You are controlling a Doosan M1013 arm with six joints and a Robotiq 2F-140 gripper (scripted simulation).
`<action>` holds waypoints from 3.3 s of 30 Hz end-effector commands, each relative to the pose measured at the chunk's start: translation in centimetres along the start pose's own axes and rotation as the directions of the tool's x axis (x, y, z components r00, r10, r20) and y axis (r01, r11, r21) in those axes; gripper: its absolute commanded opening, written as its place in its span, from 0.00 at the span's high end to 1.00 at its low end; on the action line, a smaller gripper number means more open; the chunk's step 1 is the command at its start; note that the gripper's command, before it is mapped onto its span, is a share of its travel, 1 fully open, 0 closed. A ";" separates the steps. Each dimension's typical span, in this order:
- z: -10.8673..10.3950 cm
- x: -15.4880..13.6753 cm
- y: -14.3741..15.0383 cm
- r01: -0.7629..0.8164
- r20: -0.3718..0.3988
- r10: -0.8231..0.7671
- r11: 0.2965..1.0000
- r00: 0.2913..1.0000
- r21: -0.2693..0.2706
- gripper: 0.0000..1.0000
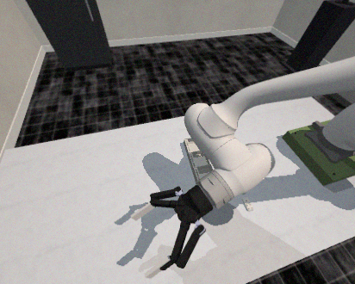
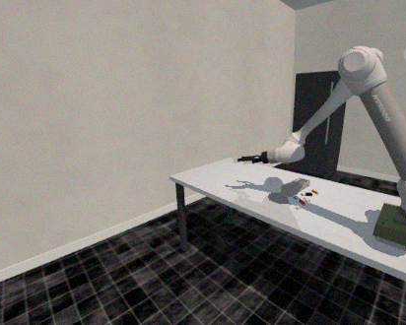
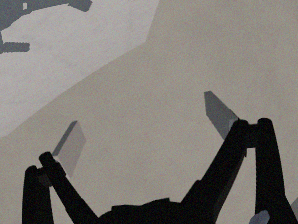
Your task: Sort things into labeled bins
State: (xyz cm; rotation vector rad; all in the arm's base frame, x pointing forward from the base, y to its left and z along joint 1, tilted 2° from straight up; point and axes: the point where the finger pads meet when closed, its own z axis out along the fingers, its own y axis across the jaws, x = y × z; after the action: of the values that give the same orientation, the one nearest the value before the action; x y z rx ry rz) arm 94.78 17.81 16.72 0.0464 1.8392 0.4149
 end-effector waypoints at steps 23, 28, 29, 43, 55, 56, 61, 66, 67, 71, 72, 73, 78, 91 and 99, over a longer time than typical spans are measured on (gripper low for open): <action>-1.1 -1.7 1.2 0.002 0.005 -0.002 1.000 1.000 0.002 0.95; -1.4 -2.4 3.7 0.158 0.003 -0.159 0.983 0.987 -0.093 0.95; -1.4 -2.4 3.7 0.172 0.003 -0.173 0.980 0.985 -0.101 0.95; -4.5 -2.7 9.6 0.487 0.061 -0.492 0.824 0.869 -0.291 0.95; -8.7 -1.1 13.9 0.713 0.171 -0.727 0.551 0.665 -0.434 0.95; -8.7 -1.1 13.9 0.719 0.176 -0.734 0.538 0.656 -0.439 0.95; -11.2 0.3 15.3 0.792 0.247 -0.814 0.362 0.526 -0.492 0.95; -13.2 1.5 15.8 0.824 0.306 -0.854 0.218 0.420 -0.523 0.95; -13.2 1.5 15.8 0.824 0.306 -0.854 0.218 0.420 -0.523 0.95; -15.3 2.8 16.1 0.836 0.366 -0.876 0.072 0.314 -0.543 0.95; -15.3 2.8 16.1 0.836 0.366 -0.876 0.072 0.314 -0.543 0.95; -16.0 3.2 16.0 0.836 0.387 -0.879 0.023 0.278 -0.548 0.95; -18.1 4.6 15.7 0.821 0.448 -0.877 -0.123 0.172 -0.557 0.95; -23.9 7.8 13.0 0.687 0.606 -0.791 -0.487 -0.084 -0.540 0.95; -27.0 9.2 10.4 0.572 0.678 -0.710 -0.640 -0.188 -0.512 0.95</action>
State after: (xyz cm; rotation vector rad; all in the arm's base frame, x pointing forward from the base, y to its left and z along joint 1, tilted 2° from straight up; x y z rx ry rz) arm 65.90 23.89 18.49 -2.2632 0.8374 0.0212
